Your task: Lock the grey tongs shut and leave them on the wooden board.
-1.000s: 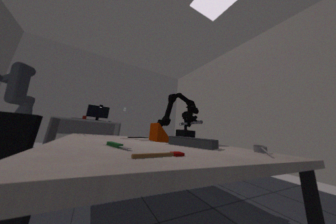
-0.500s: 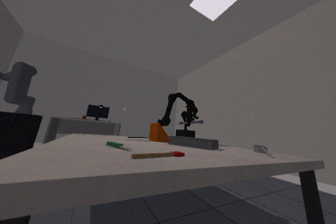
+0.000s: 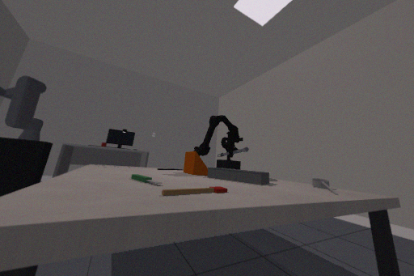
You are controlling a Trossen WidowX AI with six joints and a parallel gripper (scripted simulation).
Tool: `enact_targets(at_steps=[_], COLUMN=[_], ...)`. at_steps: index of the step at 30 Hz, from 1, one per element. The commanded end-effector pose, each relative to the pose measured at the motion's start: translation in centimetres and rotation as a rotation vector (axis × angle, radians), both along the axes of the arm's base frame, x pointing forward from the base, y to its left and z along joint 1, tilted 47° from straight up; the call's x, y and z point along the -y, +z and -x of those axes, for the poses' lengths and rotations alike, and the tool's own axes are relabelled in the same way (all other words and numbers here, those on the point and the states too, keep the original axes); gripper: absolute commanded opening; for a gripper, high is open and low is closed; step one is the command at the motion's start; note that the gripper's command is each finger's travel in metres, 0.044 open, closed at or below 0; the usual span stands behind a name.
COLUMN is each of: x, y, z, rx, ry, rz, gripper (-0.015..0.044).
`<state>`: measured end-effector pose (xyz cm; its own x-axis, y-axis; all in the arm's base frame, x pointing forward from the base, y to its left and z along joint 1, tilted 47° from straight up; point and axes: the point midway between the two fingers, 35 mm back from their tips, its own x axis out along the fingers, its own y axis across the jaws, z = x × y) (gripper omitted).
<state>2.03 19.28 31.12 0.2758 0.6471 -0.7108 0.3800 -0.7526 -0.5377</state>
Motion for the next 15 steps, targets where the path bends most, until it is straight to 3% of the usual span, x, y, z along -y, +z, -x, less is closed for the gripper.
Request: enact_targets(at_steps=[1,15], x=[0.06,0.08], y=[-1.06,-1.81], z=[-0.27,-0.46], rx=[0.054,0.252], ry=[-0.073,-0.217], rz=[0.021,-0.067], gripper=[-0.015,-0.015])
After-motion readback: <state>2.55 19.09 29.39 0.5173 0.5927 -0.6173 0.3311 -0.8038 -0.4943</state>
